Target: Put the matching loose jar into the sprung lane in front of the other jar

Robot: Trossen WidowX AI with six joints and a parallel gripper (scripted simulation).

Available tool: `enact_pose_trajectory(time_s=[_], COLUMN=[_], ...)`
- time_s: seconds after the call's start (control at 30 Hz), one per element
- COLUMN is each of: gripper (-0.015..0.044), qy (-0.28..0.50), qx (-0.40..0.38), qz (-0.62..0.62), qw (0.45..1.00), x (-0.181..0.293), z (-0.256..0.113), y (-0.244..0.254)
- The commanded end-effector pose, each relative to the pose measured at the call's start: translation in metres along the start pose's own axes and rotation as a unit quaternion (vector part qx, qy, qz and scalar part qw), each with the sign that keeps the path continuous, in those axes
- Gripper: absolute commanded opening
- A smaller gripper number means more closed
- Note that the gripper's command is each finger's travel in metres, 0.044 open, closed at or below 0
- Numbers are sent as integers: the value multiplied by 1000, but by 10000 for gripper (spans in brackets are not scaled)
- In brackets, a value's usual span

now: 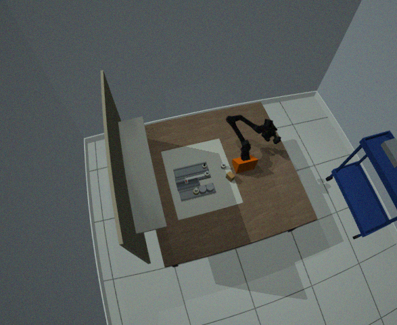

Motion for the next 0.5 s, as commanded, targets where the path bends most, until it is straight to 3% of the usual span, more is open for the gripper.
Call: enact_pose_trajectory(time_s=[0.0,0.13,0.23,0.47], gripper=[426,440,440,440], qy=[3,63,126,295], qx=[-5,-89,-152,-249], qz=[7,149,274,531], qw=[1000,983,941,755], x=[1,26,43,61], z=[-1,-17,-39,-112], y=[2,44,81,160])
Point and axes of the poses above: the point midway between the two fingers, 35 mm back from their tips, its own z axis out along the fingers, its own y axis across the jaws, x = y × z, the point moved 4 cm from there along -z, back along the fingers, and after that the axes turned 2 degrees about z, right-handed, at the moved point
